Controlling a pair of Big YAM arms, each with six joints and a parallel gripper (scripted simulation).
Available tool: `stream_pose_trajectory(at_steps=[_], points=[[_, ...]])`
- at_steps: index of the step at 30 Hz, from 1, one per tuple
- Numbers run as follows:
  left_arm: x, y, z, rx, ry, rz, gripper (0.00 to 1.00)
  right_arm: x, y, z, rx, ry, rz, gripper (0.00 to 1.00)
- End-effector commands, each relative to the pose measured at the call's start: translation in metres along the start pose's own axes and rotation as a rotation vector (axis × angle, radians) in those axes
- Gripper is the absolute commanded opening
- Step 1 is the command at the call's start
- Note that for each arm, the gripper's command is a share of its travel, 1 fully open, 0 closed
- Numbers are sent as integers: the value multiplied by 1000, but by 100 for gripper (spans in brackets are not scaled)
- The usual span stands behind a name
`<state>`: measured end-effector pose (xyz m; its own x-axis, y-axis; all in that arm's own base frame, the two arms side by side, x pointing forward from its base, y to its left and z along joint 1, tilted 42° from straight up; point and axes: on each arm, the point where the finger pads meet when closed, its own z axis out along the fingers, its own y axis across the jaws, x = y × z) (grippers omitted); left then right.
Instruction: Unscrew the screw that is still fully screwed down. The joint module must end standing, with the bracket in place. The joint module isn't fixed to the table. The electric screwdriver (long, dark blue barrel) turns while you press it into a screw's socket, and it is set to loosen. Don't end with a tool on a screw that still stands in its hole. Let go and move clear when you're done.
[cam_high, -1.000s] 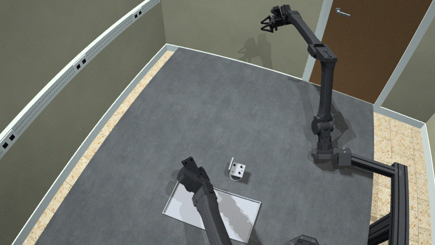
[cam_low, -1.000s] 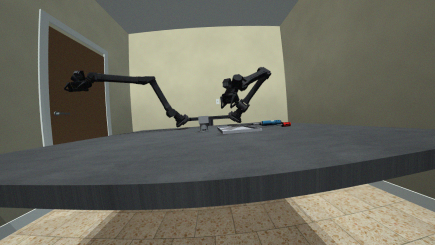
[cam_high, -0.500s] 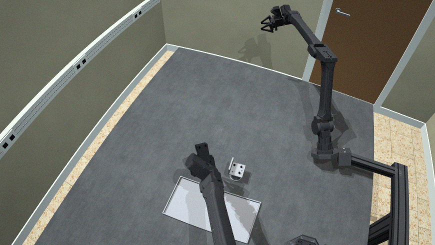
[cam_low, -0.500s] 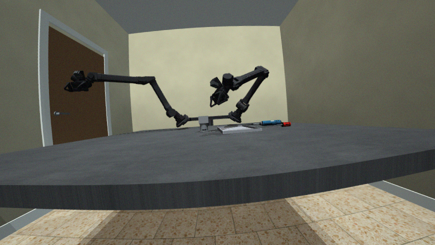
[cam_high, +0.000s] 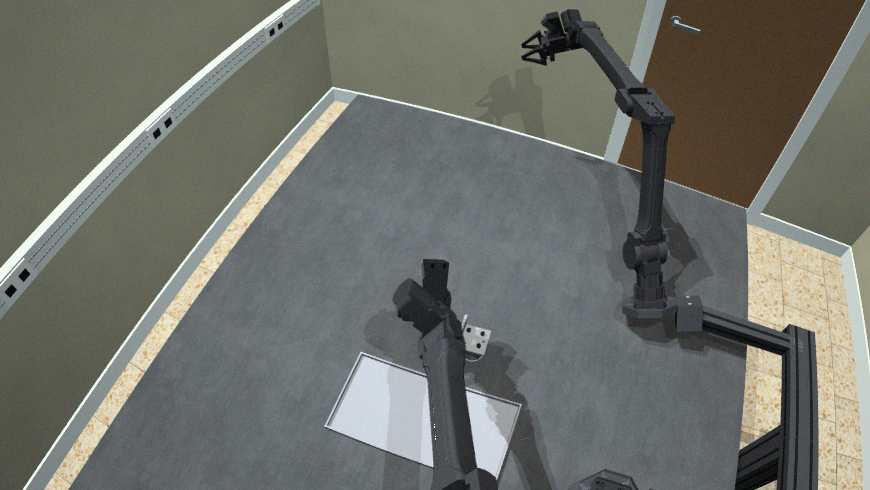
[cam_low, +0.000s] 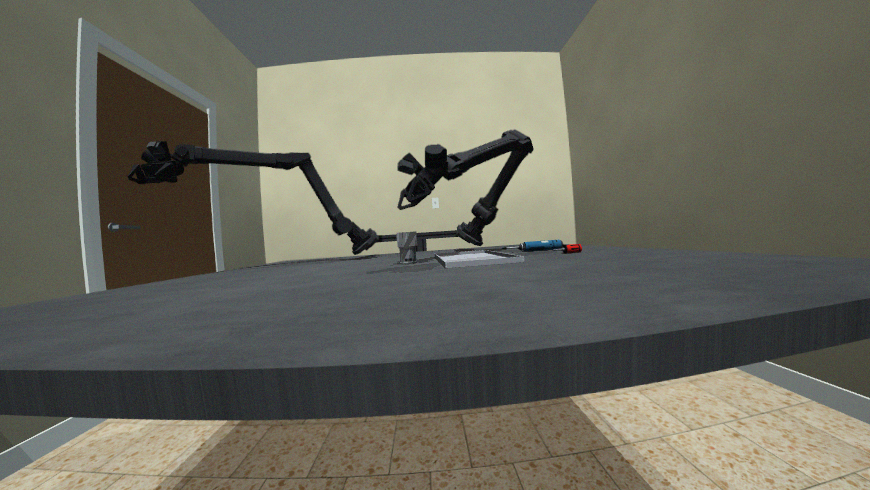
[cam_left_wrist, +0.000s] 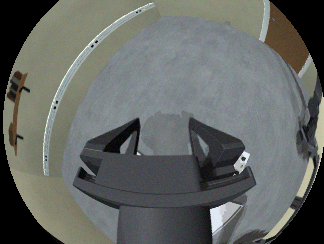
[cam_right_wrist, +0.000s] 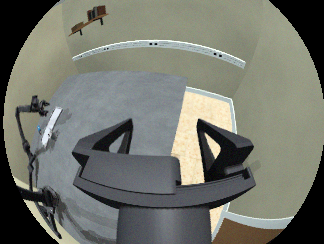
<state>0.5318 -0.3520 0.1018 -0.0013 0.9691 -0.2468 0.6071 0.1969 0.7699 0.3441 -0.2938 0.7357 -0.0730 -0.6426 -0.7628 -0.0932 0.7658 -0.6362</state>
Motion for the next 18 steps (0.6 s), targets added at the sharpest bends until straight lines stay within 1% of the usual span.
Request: stream_pose_trajectory(at_steps=[1, 4, 5, 18], points=[[-4, 36, -5, -61, -21, -11, 65, -19, -2, -8, 15, -12, -38, 86], [2, 18, 7, -31, 0, 4, 65, -19, -2, -8, 15, -12, -38, 86], [3, 18, 7, -28, 2, 5, 65, -19, -2, -8, 15, -12, -38, 86], [2, 21, 4, -34, -2, 1, 65, -19, -2, -8, 15, -12, -38, 86]])
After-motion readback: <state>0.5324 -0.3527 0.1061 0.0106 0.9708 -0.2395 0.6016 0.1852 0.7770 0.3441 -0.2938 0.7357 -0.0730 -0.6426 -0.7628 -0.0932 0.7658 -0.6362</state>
